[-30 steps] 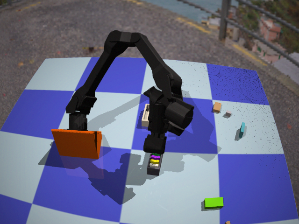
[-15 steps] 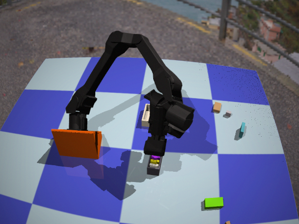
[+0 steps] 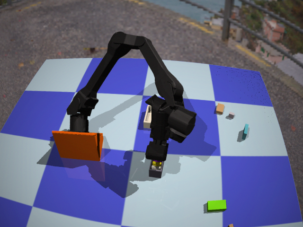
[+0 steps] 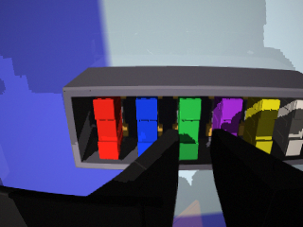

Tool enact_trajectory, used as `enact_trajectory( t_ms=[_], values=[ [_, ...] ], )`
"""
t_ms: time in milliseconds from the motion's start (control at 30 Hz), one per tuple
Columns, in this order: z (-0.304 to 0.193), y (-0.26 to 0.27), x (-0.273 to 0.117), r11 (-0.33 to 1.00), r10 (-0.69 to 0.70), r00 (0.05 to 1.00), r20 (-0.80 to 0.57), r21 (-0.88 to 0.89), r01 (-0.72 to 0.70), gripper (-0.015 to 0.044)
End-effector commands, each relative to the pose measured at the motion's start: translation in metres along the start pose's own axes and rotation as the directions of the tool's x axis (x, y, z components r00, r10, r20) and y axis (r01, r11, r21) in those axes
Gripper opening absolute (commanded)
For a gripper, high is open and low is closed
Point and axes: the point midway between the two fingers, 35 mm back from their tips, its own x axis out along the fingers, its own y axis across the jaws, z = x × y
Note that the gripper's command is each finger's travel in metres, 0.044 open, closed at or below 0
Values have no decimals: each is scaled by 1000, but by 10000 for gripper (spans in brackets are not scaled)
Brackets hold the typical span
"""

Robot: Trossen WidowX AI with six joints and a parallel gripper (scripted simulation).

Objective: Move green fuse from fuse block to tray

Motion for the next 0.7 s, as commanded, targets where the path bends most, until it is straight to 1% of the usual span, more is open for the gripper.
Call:
enact_trajectory(
  t_ms=[0, 667],
  values=[
    [-1, 1, 4, 1000, 6, 1000, 0, 6, -6, 66],
    [-1, 1, 10, 1000, 6, 1000, 0, 6, -6, 66]
  ],
)
